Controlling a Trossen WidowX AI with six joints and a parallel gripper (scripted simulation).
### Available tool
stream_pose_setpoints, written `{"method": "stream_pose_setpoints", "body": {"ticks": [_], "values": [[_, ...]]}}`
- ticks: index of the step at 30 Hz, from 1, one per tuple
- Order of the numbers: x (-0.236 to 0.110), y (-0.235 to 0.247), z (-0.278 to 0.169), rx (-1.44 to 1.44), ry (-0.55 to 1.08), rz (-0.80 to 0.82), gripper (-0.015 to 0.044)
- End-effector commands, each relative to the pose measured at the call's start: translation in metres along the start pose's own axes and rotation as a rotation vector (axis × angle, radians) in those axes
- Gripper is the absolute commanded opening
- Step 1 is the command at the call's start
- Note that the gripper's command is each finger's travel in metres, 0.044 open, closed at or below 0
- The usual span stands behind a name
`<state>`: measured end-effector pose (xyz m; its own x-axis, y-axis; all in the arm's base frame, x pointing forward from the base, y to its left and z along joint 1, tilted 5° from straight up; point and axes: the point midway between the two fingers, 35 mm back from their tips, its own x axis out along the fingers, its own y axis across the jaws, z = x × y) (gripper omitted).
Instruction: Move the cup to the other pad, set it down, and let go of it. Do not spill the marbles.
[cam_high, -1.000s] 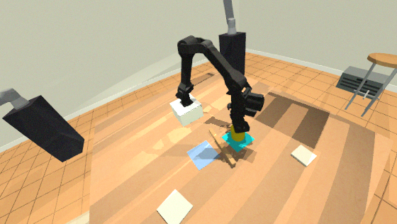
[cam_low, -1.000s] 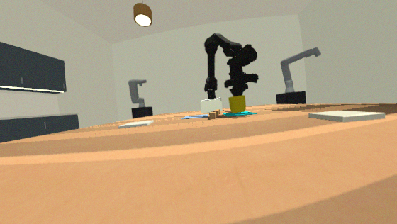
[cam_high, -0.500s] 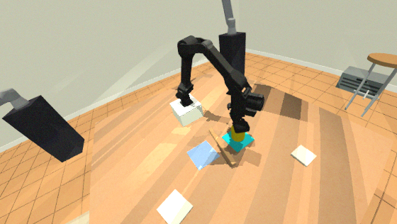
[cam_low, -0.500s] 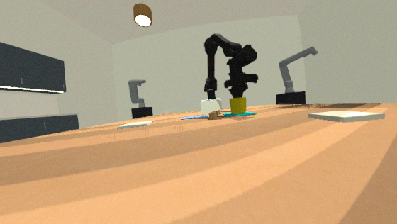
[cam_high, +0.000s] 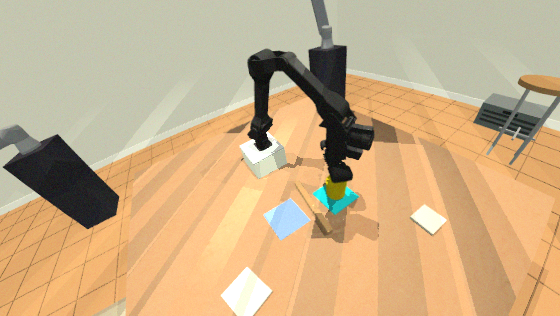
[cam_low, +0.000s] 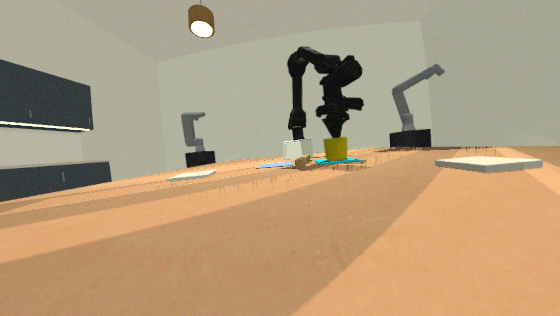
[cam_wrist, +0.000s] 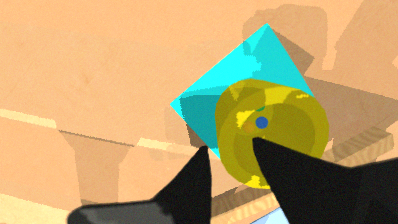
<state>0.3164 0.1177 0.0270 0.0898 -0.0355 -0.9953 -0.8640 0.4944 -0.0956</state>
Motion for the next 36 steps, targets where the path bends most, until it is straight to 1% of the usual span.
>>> {"method": "stream_pose_setpoints", "body": {"ticks": [1,9,14,15,22,25,36], "values": [[-0.012,-0.001,0.001,0.005,-0.005,-0.008,0.0147],[-0.026,0.001,0.0,0.005,-0.003,-0.008,0.0147],[-0.027,0.003,0.0,0.005,-0.003,-0.008,0.0147],[-0.022,0.003,0.0,0.001,-0.001,0.0,0.0173],[-0.022,0.003,0.0,0.001,-0.001,0.0,0.0357],[-0.027,0.003,0.001,0.001,-0.001,-0.001,0.0435],[-0.078,0.004,0.001,0.005,-0.003,-0.007,0.044]]}}
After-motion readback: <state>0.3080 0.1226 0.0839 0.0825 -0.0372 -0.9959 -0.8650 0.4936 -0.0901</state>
